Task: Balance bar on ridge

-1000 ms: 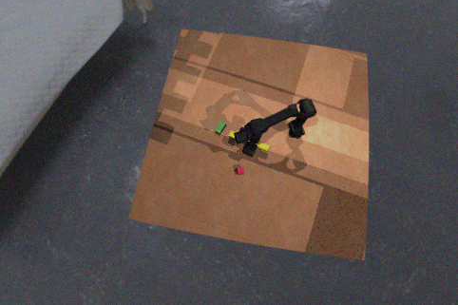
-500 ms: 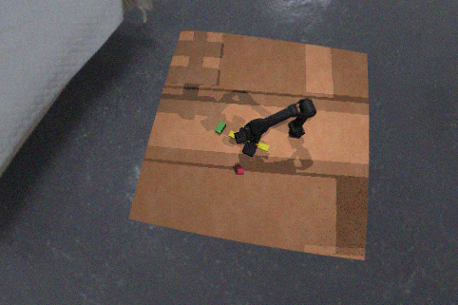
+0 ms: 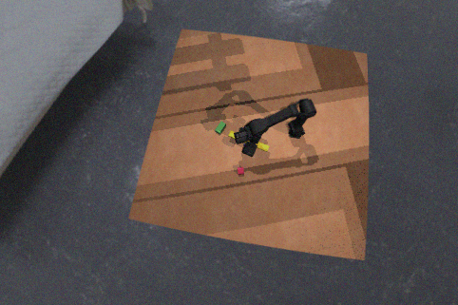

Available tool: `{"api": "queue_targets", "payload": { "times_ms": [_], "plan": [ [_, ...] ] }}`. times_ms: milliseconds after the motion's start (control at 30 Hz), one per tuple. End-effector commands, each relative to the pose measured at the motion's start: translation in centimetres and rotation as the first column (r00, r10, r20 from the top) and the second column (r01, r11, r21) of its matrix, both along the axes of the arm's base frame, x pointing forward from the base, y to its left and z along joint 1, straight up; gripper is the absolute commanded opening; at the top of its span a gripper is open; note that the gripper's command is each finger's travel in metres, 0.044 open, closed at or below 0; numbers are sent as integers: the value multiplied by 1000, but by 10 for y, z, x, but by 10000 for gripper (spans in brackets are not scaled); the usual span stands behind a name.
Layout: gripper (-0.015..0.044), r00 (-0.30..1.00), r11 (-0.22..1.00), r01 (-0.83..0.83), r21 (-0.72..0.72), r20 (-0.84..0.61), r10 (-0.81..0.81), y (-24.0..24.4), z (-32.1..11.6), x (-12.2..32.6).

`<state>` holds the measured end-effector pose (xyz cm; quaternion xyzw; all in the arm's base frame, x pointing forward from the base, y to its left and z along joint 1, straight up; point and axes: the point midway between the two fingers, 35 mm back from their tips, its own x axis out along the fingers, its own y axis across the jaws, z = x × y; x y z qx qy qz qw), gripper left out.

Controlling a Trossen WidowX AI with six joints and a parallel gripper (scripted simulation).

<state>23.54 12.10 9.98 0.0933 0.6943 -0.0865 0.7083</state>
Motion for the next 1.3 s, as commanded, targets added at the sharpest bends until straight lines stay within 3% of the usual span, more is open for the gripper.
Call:
{"api": "queue_targets", "payload": {
  "times_ms": [0, 1267],
  "plan": [
    [0, 1000, 1000, 2, 3, -2, -2, 0, -1, 0],
    [0, 1000, 1000, 2, 3, -2, -2, 0, -4, -1]
  ]
}}
